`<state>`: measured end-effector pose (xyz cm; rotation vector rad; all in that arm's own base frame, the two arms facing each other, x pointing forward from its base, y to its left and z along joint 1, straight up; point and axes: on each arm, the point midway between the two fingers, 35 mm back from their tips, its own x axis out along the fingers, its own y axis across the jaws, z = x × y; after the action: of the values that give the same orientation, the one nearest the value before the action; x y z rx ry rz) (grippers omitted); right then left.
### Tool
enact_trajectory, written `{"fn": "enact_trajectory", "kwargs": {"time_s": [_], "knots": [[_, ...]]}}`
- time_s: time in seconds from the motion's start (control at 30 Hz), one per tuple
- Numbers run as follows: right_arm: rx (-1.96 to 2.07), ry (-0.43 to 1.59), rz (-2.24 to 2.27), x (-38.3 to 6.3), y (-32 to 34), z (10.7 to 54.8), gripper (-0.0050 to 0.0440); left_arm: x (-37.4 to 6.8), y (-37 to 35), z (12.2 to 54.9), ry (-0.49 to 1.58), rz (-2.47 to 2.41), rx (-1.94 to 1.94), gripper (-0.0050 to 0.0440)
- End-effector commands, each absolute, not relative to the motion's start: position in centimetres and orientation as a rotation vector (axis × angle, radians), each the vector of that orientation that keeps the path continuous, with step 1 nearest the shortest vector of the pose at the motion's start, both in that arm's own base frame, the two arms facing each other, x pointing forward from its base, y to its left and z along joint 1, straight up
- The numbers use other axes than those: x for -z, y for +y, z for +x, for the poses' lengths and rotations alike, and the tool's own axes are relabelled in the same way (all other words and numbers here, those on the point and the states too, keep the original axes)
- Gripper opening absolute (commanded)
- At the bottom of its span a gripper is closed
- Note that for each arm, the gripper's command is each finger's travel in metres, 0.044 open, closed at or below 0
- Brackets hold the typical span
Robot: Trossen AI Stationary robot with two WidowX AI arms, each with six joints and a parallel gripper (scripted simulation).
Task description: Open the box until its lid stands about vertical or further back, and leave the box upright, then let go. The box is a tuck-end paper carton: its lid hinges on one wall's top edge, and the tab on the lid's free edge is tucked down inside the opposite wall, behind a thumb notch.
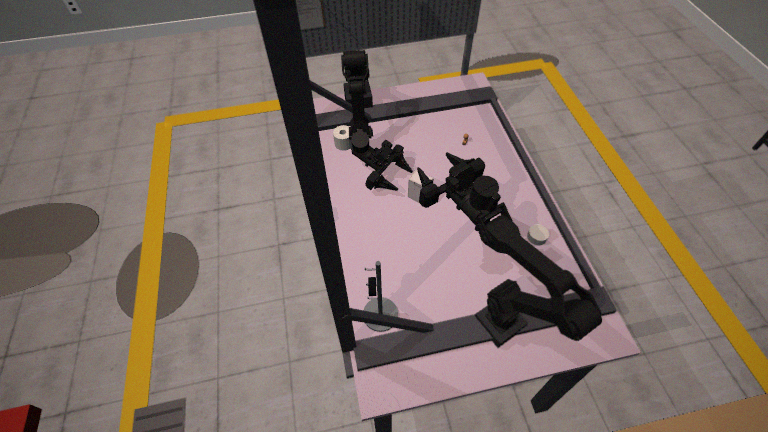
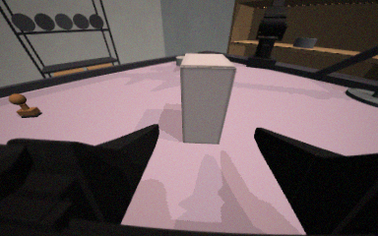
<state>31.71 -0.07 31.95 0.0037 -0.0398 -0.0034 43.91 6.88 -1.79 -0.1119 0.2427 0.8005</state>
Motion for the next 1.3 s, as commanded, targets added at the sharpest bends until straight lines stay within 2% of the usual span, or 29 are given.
{"fn": "enact_trajectory", "kwargs": {"time_s": [0.0, 1.27], "knots": [[0.000, -0.050, 0.000, -32.3, 0.0, 31.6, 0.0440, 1.1, 7.1, 44.4, 0.226, -0.118, -0.802, 0.0440], [0.000, -0.050, 0.000, -32.3, 0.0, 31.6, 0.0440, 1.0, 9.1, 46.3, 0.224, -0.117, -0.802, 0.0440]]}}
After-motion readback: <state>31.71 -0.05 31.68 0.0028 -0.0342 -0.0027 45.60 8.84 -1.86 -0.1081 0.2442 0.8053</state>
